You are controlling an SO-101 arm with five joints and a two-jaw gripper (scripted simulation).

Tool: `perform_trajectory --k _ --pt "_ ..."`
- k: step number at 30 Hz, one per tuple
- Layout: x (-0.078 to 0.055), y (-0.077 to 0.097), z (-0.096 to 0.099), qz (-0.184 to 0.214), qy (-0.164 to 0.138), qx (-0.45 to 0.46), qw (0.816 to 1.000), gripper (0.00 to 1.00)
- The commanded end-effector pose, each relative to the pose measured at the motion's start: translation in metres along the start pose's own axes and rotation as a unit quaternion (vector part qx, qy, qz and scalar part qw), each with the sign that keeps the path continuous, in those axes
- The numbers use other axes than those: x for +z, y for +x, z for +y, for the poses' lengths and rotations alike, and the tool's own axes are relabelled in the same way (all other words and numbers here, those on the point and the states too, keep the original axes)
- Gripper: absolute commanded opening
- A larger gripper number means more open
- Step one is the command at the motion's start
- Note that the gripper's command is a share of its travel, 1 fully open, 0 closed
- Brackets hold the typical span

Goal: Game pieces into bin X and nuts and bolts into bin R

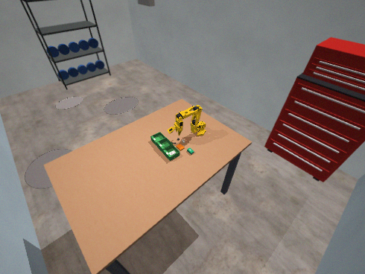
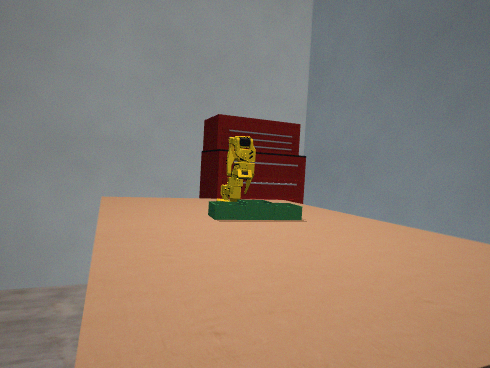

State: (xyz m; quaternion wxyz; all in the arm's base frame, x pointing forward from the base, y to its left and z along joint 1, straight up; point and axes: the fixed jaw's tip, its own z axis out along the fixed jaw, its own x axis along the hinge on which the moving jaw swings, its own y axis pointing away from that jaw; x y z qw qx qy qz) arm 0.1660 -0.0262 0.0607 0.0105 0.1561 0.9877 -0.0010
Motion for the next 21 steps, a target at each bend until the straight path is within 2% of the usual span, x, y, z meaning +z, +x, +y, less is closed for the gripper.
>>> perform_trajectory --k 1,14,21 --pt "-0.0025 -0.0035 -0.0016 -0.014 -0.002 0.01 1.0 0.23" --pt "-0.0022 -0.0036 -0.0016 -0.014 -0.002 0.01 1.0 0.23" --pt "0.0025 -0.0045 -0.0015 -0.014 -0.002 0.01 1.0 0.23"
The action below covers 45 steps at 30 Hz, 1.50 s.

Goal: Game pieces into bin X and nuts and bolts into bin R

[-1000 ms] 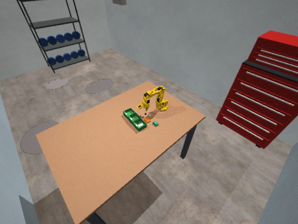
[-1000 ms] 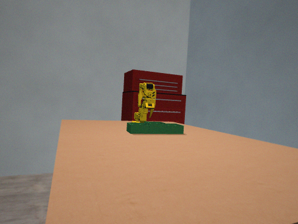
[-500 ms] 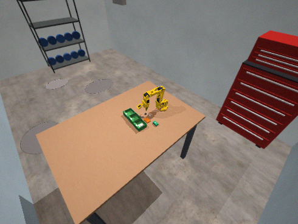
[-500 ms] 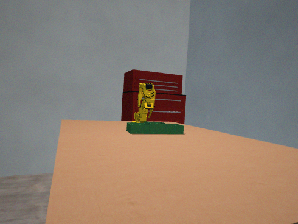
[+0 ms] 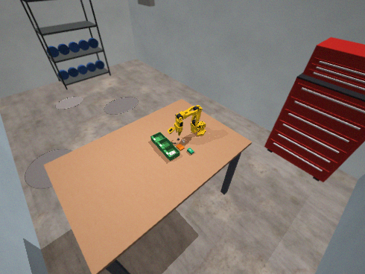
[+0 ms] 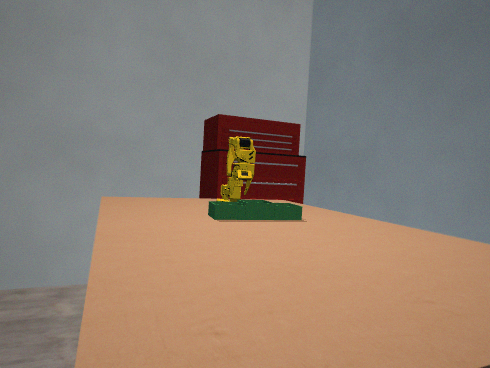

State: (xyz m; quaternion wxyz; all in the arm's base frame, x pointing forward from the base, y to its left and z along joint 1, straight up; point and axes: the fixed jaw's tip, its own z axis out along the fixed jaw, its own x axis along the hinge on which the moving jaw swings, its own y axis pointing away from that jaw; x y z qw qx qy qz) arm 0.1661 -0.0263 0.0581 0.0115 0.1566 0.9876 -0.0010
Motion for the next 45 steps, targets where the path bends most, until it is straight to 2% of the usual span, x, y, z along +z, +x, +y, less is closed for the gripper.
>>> perform_trajectory --k 1,6,17,27,40,41,45 --pt "0.0 -0.004 -0.001 -0.013 -0.002 0.009 1.0 0.23" --pt "0.006 -0.005 -0.001 -0.013 -0.002 0.009 1.0 0.23" --pt "0.028 -0.006 -0.001 -0.013 -0.002 0.009 1.0 0.23" --pt "0.04 -0.005 -0.001 -0.013 -0.002 0.009 1.0 0.23" --pt "0.045 -0.004 -0.001 -0.013 -0.002 0.009 1.0 0.23" --pt "0.05 0.0 -0.002 0.004 0.0 0.01 1.0 0.23" --pt "0.05 0.0 -0.002 0.004 0.0 0.01 1.0 0.23"
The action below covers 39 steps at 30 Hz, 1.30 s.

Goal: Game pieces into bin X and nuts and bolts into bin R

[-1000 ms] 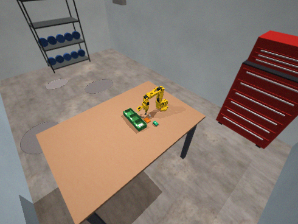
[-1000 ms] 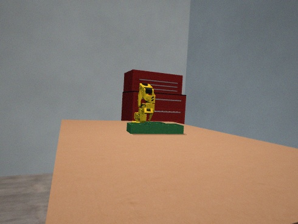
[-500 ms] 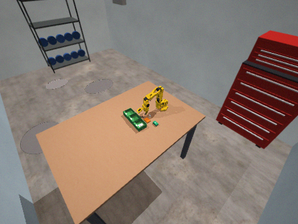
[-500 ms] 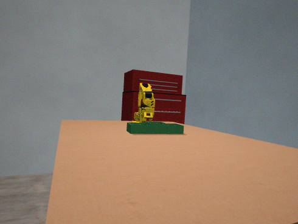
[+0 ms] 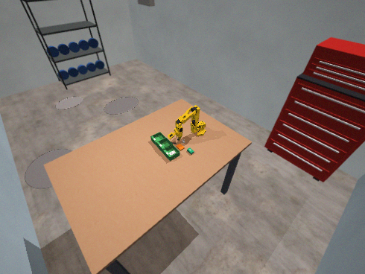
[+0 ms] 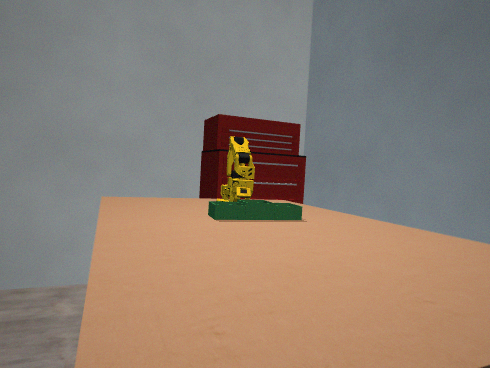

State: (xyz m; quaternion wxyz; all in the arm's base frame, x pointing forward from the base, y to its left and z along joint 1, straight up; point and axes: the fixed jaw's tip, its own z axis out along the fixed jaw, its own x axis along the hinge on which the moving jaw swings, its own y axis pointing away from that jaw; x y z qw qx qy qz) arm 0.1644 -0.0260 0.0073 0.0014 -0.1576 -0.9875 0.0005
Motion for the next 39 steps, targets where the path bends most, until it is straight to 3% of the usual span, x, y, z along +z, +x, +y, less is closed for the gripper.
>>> perform_trajectory --k 1,25,39 --pt "-0.0009 -0.003 -0.0014 -0.009 -0.002 0.009 1.0 0.23" --pt "-0.0009 -0.003 -0.0014 -0.009 -0.002 0.009 1.0 0.2" --pt "-0.0009 -0.003 -0.0014 -0.009 -0.002 0.009 1.0 0.09"
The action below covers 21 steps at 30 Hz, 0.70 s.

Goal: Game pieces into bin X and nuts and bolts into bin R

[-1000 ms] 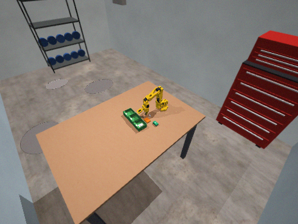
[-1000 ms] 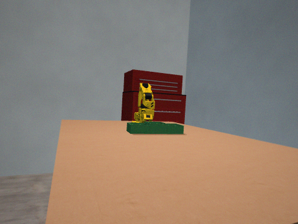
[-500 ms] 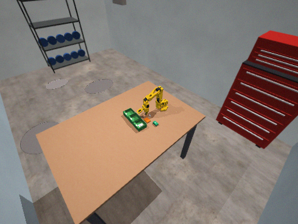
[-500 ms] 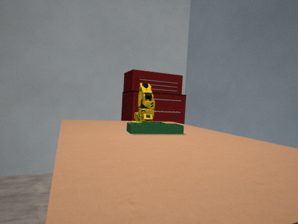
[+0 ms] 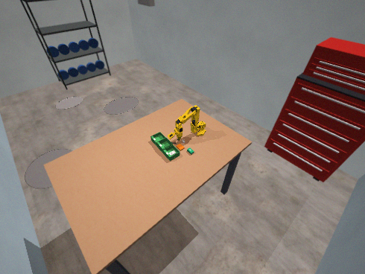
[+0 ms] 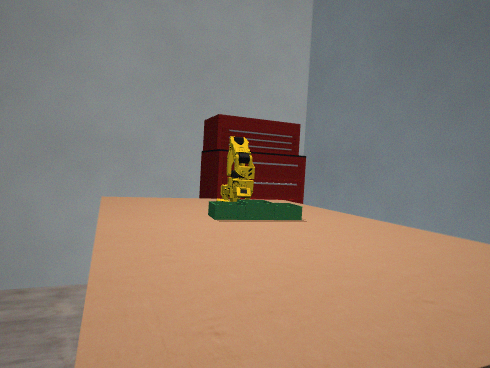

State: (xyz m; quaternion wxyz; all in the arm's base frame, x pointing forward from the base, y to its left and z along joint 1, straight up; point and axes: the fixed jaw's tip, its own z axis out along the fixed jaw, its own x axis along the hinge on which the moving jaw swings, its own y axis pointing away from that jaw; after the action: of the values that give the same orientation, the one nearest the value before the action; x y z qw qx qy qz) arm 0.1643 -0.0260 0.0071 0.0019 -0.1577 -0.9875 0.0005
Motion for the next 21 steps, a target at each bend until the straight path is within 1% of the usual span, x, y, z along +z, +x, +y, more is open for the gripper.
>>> perform_trajectory --k 1,3,13,21 --pt "-0.0011 -0.0031 -0.0014 -0.009 -0.002 0.009 1.0 0.08" --pt "-0.0011 -0.0031 -0.0014 -0.009 -0.002 0.009 1.0 0.08" --pt "-0.0011 -0.0031 -0.0014 -0.009 -0.002 0.009 1.0 0.01" --pt "-0.0011 -0.0031 -0.0014 -0.009 -0.002 0.009 1.0 0.0"
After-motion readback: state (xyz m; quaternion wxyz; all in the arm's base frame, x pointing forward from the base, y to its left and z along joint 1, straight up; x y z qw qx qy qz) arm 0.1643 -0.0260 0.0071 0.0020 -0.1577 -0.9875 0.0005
